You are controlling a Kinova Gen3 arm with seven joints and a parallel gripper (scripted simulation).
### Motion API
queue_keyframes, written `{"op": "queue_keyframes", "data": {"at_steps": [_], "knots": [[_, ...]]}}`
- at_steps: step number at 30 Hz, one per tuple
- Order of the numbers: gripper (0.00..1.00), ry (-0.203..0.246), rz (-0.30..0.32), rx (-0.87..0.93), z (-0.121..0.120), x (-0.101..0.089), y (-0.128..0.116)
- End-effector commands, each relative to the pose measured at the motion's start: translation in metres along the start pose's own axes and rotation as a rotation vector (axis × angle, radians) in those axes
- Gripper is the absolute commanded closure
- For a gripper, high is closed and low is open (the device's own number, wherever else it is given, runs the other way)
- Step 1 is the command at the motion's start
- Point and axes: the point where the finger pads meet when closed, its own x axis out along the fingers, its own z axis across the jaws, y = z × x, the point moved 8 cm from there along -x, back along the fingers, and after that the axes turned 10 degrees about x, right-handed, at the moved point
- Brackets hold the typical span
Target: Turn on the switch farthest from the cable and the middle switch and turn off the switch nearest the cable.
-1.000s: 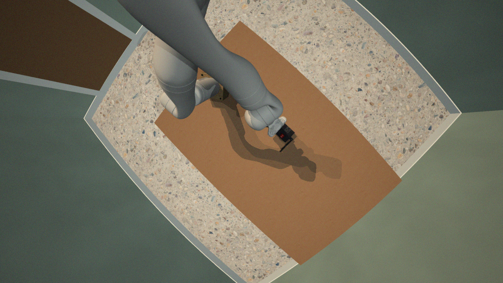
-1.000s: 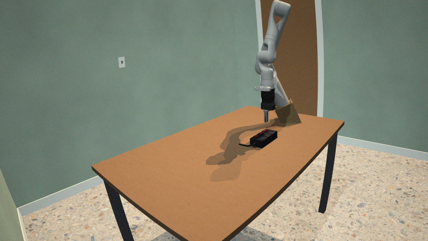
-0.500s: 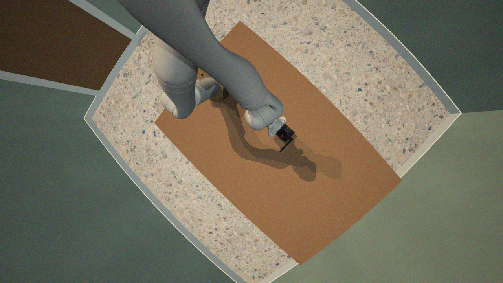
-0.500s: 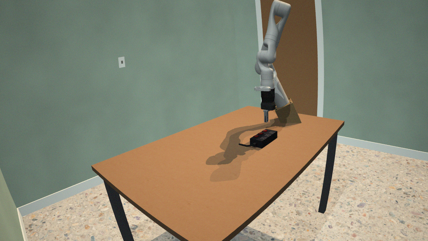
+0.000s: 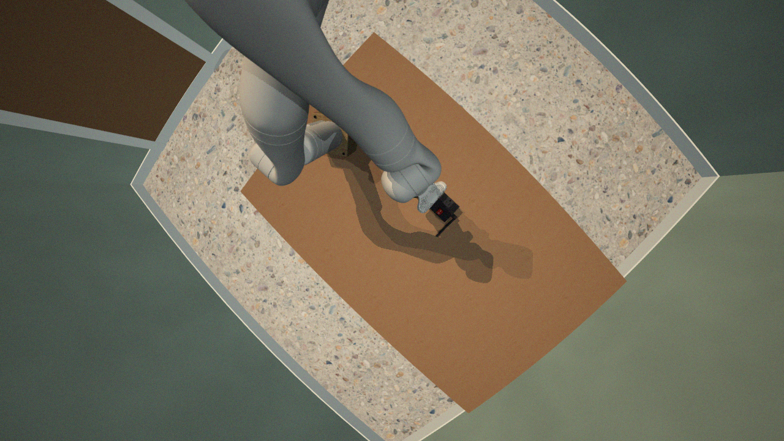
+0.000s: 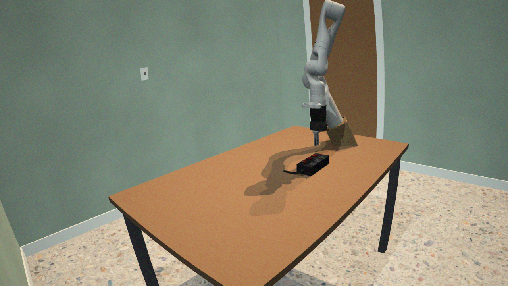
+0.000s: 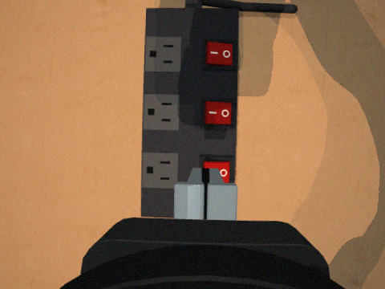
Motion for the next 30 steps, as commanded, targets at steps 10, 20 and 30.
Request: {"op": "queue_keyframes", "data": {"at_steps": [10, 20, 30], "knots": [[1.0, -0.004, 0.0, 0.008, 0.003, 0.012, 0.0], [1.0, -0.005, -0.001, 0.01, 0.004, 0.026, 0.001], [1.0, -0.005, 0.0, 0.007, 0.003, 0.035, 0.0]]}}
